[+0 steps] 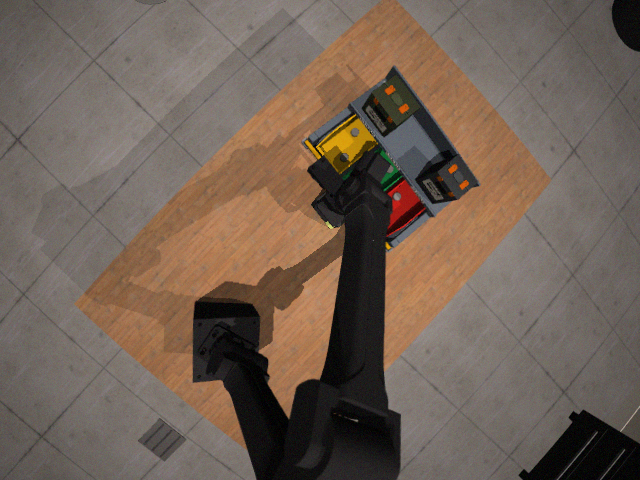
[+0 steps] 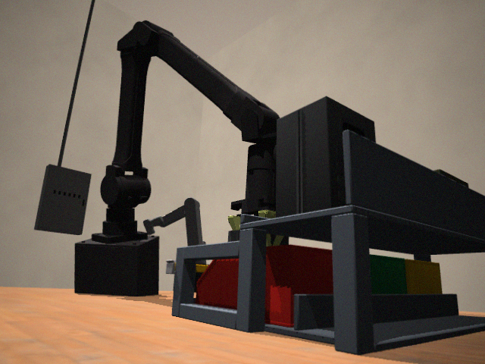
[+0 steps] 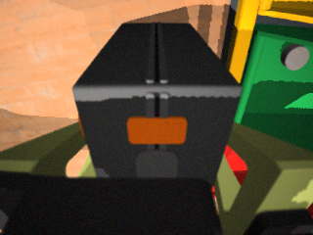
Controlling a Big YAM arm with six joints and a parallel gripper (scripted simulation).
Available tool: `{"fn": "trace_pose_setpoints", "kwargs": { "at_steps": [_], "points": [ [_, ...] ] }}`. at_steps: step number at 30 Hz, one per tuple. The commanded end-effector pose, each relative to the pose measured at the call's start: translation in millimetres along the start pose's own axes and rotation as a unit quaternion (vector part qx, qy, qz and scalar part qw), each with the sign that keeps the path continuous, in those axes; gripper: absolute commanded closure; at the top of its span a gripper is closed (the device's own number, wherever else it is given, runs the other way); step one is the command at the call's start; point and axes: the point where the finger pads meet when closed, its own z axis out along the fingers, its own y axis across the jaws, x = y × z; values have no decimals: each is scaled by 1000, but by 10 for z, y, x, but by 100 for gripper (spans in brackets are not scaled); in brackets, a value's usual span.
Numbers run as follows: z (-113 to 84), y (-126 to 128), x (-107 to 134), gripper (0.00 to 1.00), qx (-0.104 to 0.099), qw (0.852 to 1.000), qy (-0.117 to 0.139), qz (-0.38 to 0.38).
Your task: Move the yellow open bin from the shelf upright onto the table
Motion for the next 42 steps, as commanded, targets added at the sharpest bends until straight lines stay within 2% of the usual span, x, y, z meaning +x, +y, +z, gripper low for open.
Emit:
{"fn": "trace_pose_setpoints", "kwargs": {
  "at_steps": [1,18,23,27,31,42],
  "points": [
    [-424,-275,-103,100,42,999,-16,7],
    [-424,-275,-78,100,42,999,-16,-1],
    [-394,-302,85,100,40,999,-13,8],
    [-299,-155,157,100,26,1000,-8,5],
    [-267,-79,150,100,20,1000,-7,-2],
    [-279,-125,405,100,24,1000,-7,4]
  ]
}}
